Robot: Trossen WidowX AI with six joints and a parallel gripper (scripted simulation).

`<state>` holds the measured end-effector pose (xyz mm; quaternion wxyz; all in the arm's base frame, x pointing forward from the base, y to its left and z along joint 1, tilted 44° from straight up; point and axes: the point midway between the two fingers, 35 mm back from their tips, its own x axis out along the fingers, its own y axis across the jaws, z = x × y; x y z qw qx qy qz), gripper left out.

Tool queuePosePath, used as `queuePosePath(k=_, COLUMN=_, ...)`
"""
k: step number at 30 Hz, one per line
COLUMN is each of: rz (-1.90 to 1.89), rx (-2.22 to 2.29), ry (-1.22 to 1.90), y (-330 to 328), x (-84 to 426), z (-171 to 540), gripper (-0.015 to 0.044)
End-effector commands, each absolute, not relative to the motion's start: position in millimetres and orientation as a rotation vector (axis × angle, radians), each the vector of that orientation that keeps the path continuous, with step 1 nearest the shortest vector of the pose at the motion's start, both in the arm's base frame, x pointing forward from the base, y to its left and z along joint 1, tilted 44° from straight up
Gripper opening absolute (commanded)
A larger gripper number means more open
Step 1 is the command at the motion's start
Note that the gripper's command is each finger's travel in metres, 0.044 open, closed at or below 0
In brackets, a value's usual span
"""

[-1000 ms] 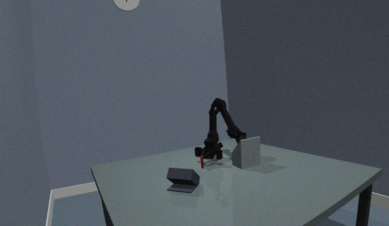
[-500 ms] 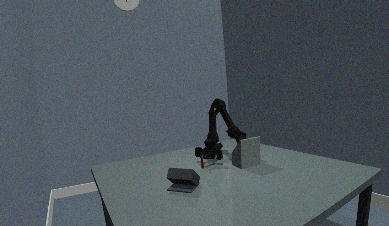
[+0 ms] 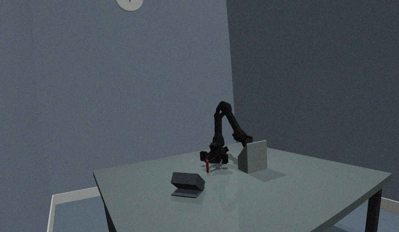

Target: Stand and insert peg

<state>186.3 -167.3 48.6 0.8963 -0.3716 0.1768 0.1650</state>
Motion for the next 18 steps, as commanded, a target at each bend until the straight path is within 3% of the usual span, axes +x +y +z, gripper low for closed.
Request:
queuePosePath(k=1, rz=0.342, rx=-0.769, ry=0.367, y=-167.2, x=186.4, z=48.5, gripper=0.0130)
queuePosePath(k=4, rz=0.342, rx=-0.769, ry=0.367, y=-167.2, x=186.4, z=48.5, gripper=0.0130)
queuePosePath(k=15, rz=0.342, rx=-0.769, ry=0.367, y=-167.2, x=186.4, z=48.5, gripper=0.0419)
queuePosePath(k=18, rz=0.342, rx=-0.769, ry=0.367, y=-167.2, x=186.4, z=48.5, gripper=0.0440)
